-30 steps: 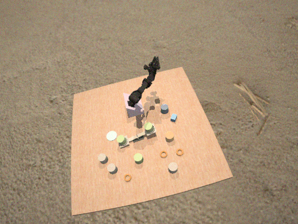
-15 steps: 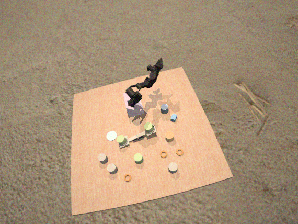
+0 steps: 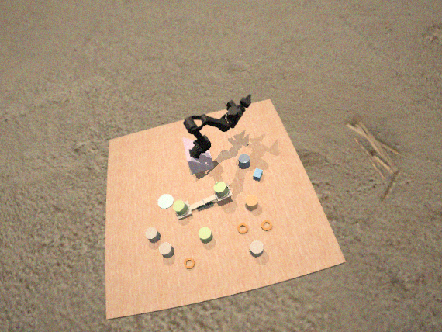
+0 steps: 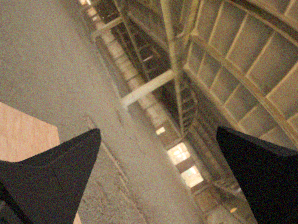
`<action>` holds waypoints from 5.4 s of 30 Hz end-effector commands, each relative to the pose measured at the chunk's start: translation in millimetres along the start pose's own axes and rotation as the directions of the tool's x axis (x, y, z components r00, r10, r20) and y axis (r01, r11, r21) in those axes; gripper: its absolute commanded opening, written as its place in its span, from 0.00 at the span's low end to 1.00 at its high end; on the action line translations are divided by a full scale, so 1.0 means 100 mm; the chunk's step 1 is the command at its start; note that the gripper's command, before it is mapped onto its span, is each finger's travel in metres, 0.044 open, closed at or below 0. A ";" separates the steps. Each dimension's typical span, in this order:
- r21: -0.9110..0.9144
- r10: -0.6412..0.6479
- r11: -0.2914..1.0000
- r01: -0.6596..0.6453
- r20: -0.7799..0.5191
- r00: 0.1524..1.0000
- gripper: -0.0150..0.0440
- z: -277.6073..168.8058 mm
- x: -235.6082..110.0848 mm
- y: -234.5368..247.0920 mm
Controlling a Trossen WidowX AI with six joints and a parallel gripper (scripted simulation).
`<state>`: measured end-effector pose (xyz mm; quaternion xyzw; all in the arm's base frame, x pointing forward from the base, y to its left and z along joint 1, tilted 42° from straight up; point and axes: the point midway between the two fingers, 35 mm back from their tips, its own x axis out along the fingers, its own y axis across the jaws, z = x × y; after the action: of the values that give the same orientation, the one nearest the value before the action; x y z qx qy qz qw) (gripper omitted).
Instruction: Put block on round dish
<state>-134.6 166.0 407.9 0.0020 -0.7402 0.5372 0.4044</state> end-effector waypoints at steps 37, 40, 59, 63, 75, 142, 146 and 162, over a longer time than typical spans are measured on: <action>0.341 0.469 0.878 -0.335 -0.748 0.469 1.00 -2.21 -1.71 0.57; 0.379 0.481 0.872 -0.310 -0.777 0.405 1.00 -2.29 -1.92 0.55; 0.525 0.525 0.851 0.002 -0.851 0.016 1.00 -2.37 -3.29 0.33; 0.520 0.527 0.848 0.098 -0.848 -0.060 1.00 -2.31 -3.57 0.27; 0.412 0.529 0.819 0.400 -0.812 -0.248 1.00 -1.98 -4.28 0.07; -0.629 0.324 -0.251 0.736 -0.771 -0.548 1.00 0.71 -5.35 -0.15; -0.639 0.383 -0.353 0.683 -0.765 -0.518 1.00 0.71 -5.48 -0.16; -0.697 0.577 -0.651 0.300 -0.711 -0.402 1.00 0.68 -6.05 -0.14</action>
<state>228.3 -150.3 58.1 -0.5179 -0.4996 -0.0775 -0.6900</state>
